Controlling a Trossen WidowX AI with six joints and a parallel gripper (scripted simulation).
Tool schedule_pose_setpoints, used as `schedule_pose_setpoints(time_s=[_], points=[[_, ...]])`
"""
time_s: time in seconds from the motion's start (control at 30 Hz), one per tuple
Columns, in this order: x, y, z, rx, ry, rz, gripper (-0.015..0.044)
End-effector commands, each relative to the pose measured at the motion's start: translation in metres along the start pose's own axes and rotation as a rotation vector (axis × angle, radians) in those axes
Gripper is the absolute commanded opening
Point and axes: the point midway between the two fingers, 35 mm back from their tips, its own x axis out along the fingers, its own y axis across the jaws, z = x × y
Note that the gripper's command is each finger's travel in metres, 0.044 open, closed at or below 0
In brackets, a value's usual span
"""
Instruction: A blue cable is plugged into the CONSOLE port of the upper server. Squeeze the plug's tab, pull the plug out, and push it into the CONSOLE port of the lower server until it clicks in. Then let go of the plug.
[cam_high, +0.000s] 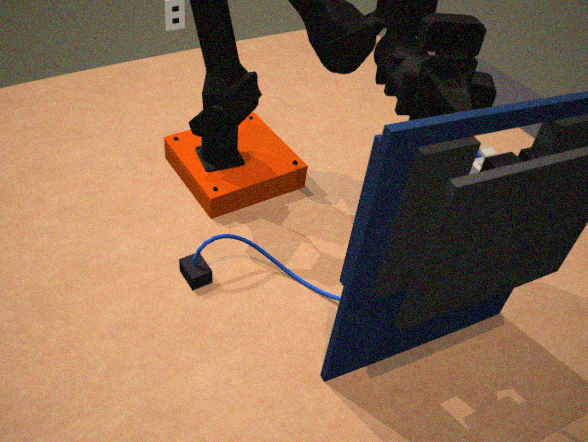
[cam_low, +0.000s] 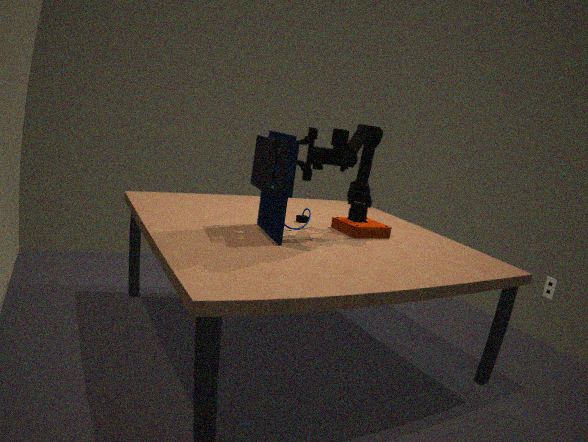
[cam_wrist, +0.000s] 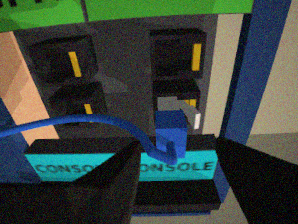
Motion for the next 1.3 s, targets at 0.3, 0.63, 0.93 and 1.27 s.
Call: schedule_pose_setpoints(time_s=[0.3, 0.63, 0.93, 1.27], points=[[0.022, 0.001, 0.008, 0.003, -0.005, -0.001, 0.0239], [0.036, 0.001, 0.01, 0.003, -0.005, -0.002, 0.0239], [0.036, 0.001, 0.01, 0.003, -0.005, -0.002, 0.0239], [0.035, -0.001, 0.008, 0.003, 0.002, -0.005, 0.0206]])
